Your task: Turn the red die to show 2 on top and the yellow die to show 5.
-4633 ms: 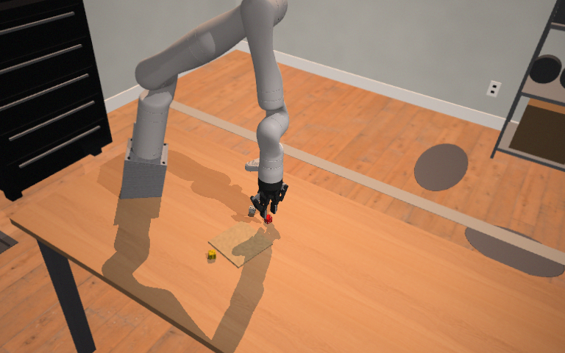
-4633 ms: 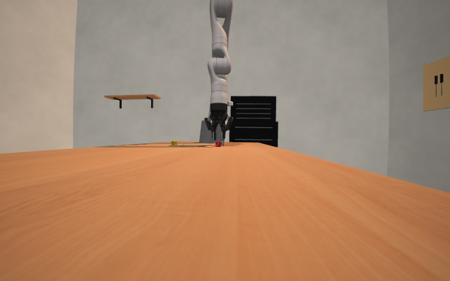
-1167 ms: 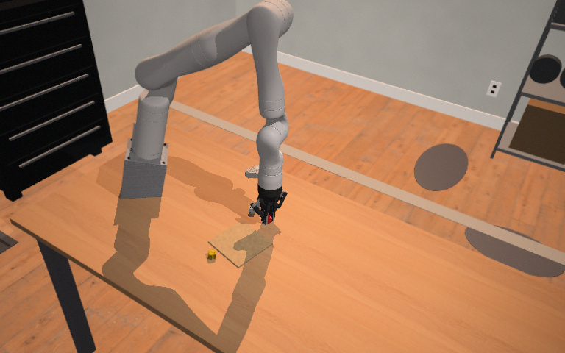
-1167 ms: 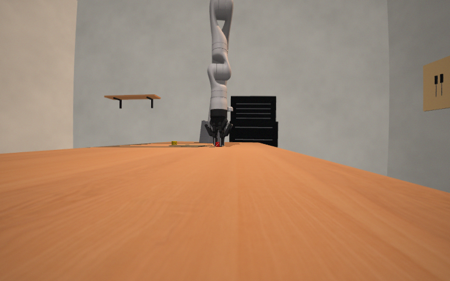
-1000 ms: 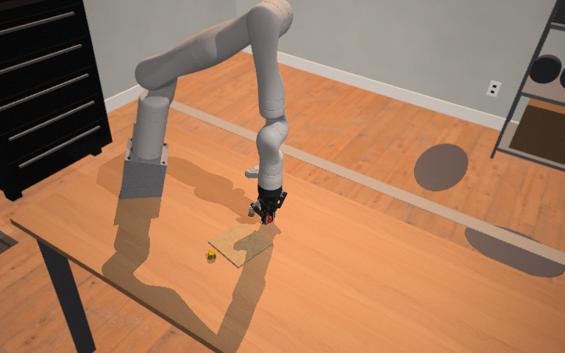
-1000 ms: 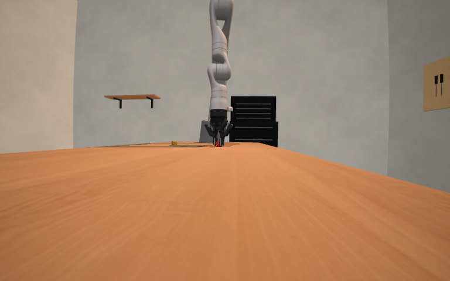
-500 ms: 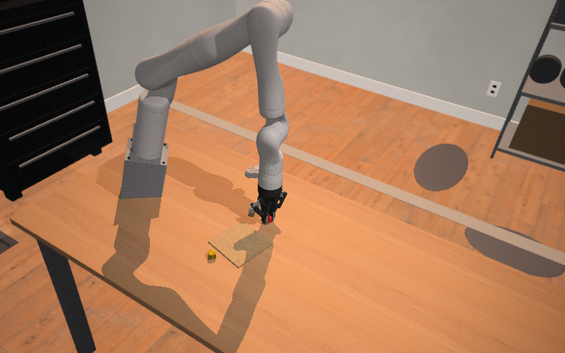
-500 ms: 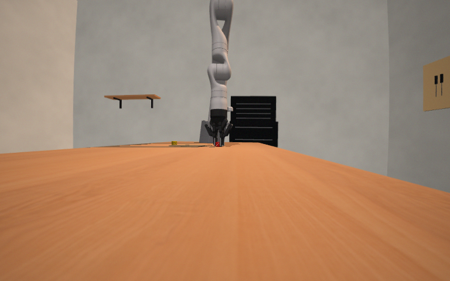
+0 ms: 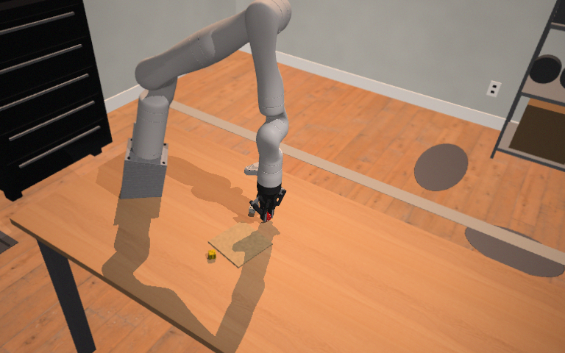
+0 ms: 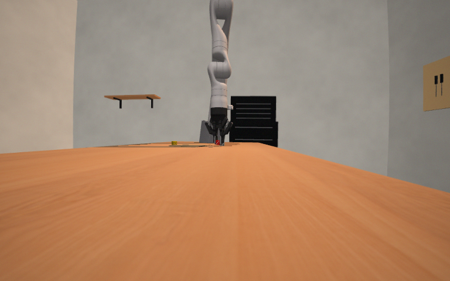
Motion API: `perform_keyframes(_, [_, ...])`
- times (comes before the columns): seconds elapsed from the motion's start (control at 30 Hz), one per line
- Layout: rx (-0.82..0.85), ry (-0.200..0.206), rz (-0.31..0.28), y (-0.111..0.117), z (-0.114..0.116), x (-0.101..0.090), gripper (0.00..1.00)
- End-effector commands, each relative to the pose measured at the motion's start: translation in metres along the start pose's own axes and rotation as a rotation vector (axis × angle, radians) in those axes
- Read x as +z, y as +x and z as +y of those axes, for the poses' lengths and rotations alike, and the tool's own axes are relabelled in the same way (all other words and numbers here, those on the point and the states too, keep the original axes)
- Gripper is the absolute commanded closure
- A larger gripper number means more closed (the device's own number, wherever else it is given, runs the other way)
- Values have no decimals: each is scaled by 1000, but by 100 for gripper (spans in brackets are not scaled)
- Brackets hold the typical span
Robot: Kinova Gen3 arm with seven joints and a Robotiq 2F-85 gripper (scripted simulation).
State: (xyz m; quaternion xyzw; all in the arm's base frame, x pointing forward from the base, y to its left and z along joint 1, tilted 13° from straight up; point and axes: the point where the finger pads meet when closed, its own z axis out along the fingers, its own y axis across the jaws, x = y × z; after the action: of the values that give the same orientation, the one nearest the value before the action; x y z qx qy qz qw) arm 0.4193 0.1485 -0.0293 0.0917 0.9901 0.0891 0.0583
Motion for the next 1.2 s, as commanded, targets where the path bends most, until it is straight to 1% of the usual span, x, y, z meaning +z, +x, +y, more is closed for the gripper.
perform_keyframes(0.0, [1,-6,-15,-5,2,-19,85])
perform_keyframes(0.17, [1,-6,-15,-5,1,-56,85])
perform_keyframes(0.27, [1,-6,-15,-4,1,-75,85])
perform_keyframes(0.33, [1,-6,-15,-4,1,-75,85])
perform_keyframes(0.47, [1,-6,-15,-4,1,-89,85])
perform_keyframes(0.57, [1,-6,-15,-4,1,-92,85])
perform_keyframes(0.9, [1,-6,-15,-4,1,-92,85])
perform_keyframes(0.97, [-4,-5,-15,-5,-2,-92,85])
perform_keyframes(1.07, [-28,-2,-14,-6,-20,-92,85])
perform_keyframes(1.17, [-72,1,-13,-8,-51,-92,85])
